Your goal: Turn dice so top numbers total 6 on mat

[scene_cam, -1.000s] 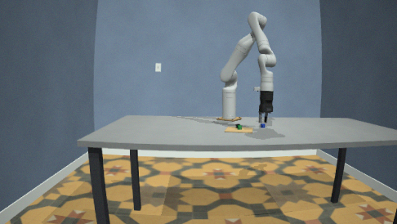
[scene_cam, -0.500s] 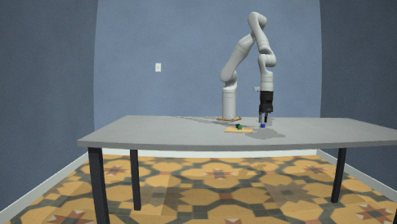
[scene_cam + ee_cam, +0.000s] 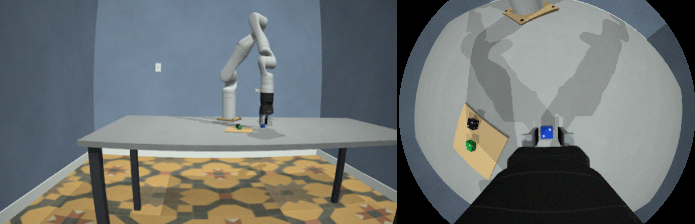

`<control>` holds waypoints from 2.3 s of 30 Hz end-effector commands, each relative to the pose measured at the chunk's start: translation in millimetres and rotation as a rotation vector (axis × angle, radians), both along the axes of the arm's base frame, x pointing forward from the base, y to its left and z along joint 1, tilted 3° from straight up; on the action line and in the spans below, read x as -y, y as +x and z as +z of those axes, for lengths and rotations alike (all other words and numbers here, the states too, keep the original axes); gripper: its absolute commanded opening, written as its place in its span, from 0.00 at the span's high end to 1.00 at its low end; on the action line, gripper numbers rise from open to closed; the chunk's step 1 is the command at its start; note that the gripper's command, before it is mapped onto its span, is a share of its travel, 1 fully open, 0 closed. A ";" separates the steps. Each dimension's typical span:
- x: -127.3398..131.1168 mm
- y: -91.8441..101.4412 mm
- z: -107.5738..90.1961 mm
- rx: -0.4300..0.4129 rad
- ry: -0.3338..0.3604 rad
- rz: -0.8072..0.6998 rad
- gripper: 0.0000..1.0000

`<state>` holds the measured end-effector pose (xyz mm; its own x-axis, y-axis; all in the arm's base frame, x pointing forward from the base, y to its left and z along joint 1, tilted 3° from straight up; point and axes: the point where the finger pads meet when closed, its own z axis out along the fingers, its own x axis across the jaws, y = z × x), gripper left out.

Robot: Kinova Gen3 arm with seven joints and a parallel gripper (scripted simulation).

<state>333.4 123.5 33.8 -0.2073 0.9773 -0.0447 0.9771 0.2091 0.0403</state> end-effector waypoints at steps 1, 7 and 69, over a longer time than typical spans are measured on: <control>2.5 -0.5 -2.4 -0.004 -0.004 -0.004 0.30; 2.8 -0.2 -11.2 -0.004 -0.004 -0.004 0.30; 3.0 0.0 -15.4 -0.004 -0.004 -0.004 0.60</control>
